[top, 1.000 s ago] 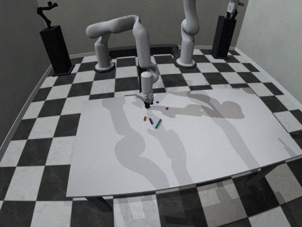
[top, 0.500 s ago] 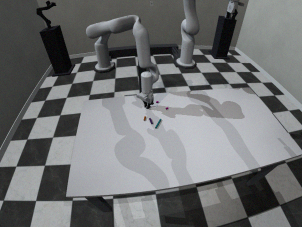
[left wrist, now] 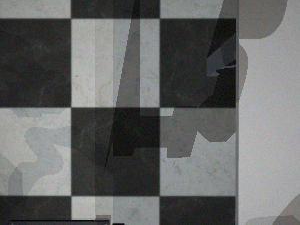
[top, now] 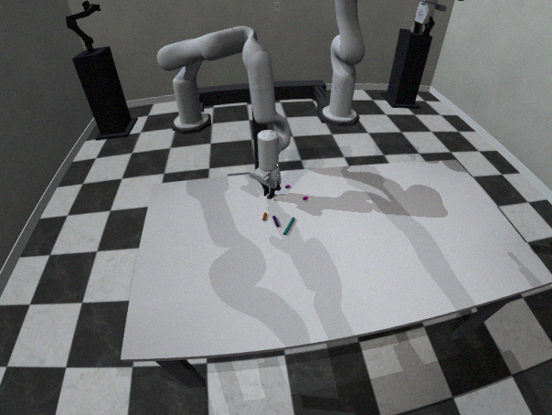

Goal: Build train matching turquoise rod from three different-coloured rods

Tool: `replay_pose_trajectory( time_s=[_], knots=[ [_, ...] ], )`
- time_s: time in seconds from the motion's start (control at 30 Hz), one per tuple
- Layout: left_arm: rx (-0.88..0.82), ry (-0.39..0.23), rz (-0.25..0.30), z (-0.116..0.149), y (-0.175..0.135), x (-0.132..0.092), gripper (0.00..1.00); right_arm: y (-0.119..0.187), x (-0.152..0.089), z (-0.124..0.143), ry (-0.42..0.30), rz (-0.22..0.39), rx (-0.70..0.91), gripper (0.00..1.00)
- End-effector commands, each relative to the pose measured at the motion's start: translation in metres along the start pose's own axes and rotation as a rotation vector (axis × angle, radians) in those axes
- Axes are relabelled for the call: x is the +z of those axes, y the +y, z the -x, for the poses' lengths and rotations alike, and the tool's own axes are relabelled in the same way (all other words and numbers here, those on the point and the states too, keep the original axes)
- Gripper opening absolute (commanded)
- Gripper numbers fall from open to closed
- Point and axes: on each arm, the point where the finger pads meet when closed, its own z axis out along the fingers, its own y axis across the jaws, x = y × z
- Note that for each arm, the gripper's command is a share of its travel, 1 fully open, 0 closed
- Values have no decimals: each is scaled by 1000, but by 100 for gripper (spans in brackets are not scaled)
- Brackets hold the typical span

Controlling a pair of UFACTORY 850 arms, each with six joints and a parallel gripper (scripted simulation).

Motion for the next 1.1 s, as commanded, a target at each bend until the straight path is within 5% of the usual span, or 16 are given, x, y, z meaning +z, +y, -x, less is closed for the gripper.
replay_pose_trajectory(
  time_s=[0.0,0.5,0.77,0.8,1.07],
  knots=[
    [0,2,0,0,0,-1,100,-2,-11,0,0,-3,0,26],
    [0,2,0,0,0,-1,100,-1,-75,0,0,-3,0,26],
    [0,2,0,0,0,-1,100,-1,-86,0,0,-3,0,26],
    [0,2,0,0,0,-1,100,-1,-86,0,0,-3,0,100],
    [0,2,0,0,0,-1,100,-1,-86,0,0,-3,0,100]
  ],
)
